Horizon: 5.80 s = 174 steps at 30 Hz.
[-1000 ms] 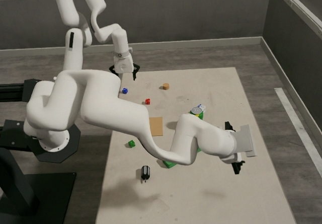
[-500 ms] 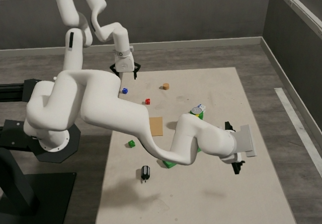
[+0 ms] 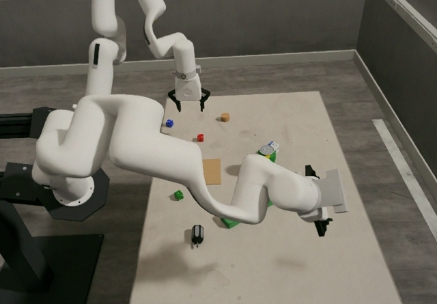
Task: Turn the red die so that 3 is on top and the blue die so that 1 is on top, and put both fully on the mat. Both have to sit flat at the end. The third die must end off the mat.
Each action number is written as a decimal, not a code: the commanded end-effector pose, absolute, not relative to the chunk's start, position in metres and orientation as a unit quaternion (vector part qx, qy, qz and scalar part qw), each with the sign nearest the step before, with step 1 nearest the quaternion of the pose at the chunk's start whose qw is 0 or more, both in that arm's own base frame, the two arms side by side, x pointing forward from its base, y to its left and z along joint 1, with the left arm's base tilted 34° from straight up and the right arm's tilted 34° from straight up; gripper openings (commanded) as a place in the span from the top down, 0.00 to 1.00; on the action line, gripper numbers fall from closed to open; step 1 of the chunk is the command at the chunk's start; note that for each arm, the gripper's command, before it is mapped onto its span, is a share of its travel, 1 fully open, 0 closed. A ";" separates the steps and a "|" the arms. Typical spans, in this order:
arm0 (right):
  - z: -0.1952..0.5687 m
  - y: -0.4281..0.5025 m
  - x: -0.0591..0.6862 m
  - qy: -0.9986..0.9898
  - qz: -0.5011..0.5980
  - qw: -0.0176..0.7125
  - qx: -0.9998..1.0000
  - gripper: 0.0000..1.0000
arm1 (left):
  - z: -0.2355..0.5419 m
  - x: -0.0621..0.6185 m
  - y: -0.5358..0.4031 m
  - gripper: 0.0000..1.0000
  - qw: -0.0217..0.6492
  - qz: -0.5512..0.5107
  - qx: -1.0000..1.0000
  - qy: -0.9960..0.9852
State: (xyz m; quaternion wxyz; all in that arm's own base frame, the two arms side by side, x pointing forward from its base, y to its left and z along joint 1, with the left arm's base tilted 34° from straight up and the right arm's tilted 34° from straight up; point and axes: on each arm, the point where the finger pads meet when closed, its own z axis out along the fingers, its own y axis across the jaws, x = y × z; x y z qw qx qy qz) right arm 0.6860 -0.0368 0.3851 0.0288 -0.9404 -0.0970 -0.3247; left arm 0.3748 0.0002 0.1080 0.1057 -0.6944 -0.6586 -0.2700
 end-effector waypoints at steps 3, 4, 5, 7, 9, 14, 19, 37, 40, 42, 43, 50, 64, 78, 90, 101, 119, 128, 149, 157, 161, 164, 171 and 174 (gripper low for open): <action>0.388 -0.036 0.686 -0.098 -0.327 0.028 -0.939 0.00 | 0.101 0.402 -0.007 0.00 0.110 -0.270 -0.697 -0.655; 0.388 -0.036 0.686 -0.098 -0.327 0.028 -0.939 0.00 | 0.101 0.403 -0.008 0.00 0.110 -0.270 -0.697 -0.655; 0.388 -0.036 0.686 -0.098 -0.327 0.028 -0.939 0.00 | 0.101 0.403 -0.008 0.00 0.110 -0.270 -0.697 -0.655; 0.388 -0.036 0.686 -0.098 -0.327 0.028 -0.939 0.00 | 0.101 0.403 -0.008 0.00 0.110 -0.270 -0.697 -0.655; 0.388 -0.036 0.686 -0.098 -0.327 0.028 -0.939 0.00 | 0.101 0.403 -0.008 0.00 0.110 -0.270 -0.697 -0.655; 0.388 -0.036 0.686 -0.098 -0.327 0.028 -0.939 0.00 | 0.101 0.403 -0.008 0.00 0.110 -0.270 -0.697 -0.655; 0.388 -0.036 0.686 -0.098 -0.327 0.028 -0.939 0.00 | 0.101 0.403 -0.008 0.00 0.110 -0.270 -0.697 -0.655; 0.388 -0.036 0.686 -0.098 -0.327 0.028 -0.939 0.00 | 0.061 0.416 0.017 0.57 0.110 -0.270 -0.697 -0.655; 0.388 -0.036 0.686 -0.098 -0.327 0.028 -0.939 0.00 | 0.061 0.416 0.017 0.57 0.110 -0.270 -0.697 -0.655; 0.388 -0.036 0.686 -0.098 -0.327 0.028 -0.939 0.00 | 0.061 0.416 0.017 0.57 0.110 -0.270 -0.697 -0.655; 0.388 -0.036 0.686 -0.098 -0.327 0.028 -0.939 0.00 | 0.061 0.416 0.017 0.57 0.110 -0.270 -0.697 -0.655; 0.388 -0.036 0.686 -0.098 -0.327 0.028 -0.939 0.00 | 0.061 0.416 0.017 0.57 0.110 -0.270 -0.697 -0.655; 0.388 -0.036 0.686 -0.098 -0.327 0.028 -0.939 0.00 | 0.059 0.416 0.018 0.57 0.110 -0.270 -0.697 -0.655; 0.388 -0.036 0.686 -0.098 -0.327 0.028 -0.939 0.00 | 0.048 0.420 0.025 0.57 0.110 -0.270 -0.697 -0.655; 0.388 -0.036 0.686 -0.098 -0.327 0.028 -0.939 0.00 | 0.035 0.423 0.033 0.57 0.110 -0.270 -0.697 -0.655; 0.388 -0.036 0.686 -0.098 -0.327 0.028 -0.939 0.00 | 0.024 0.426 0.039 0.57 0.110 -0.270 -0.697 -0.655; 0.388 -0.036 0.686 -0.098 -0.327 0.028 -0.939 0.00 | 0.017 0.428 0.043 0.57 0.110 -0.270 -0.697 -0.655; 0.388 -0.036 0.686 -0.098 -0.327 0.028 -0.939 0.00 | 0.017 0.428 0.043 0.57 0.110 -0.270 -0.697 -0.655; 0.388 -0.036 0.686 -0.098 -0.327 0.028 -0.939 0.00 | 0.018 0.429 0.043 0.57 0.110 -0.270 -0.697 -0.655; 0.388 -0.036 0.686 -0.098 -0.327 0.028 -0.939 0.00 | 0.018 0.429 0.043 0.57 0.110 -0.270 -0.697 -0.655; 0.388 -0.036 0.686 -0.098 -0.327 0.028 -0.939 0.00 | 0.016 0.430 0.044 0.57 0.110 -0.270 -0.697 -0.655; 0.388 -0.036 0.686 -0.098 -0.327 0.028 -0.939 0.00 | 0.014 0.430 0.046 0.57 0.110 -0.270 -0.697 -0.655; 0.388 -0.036 0.686 -0.098 -0.327 0.028 -0.939 0.00 | 0.007 0.432 0.050 0.57 0.110 -0.270 -0.697 -0.655; 0.388 -0.036 0.686 -0.098 -0.327 0.028 -0.939 0.00 | 0.003 0.433 0.052 0.57 0.110 -0.270 -0.697 -0.655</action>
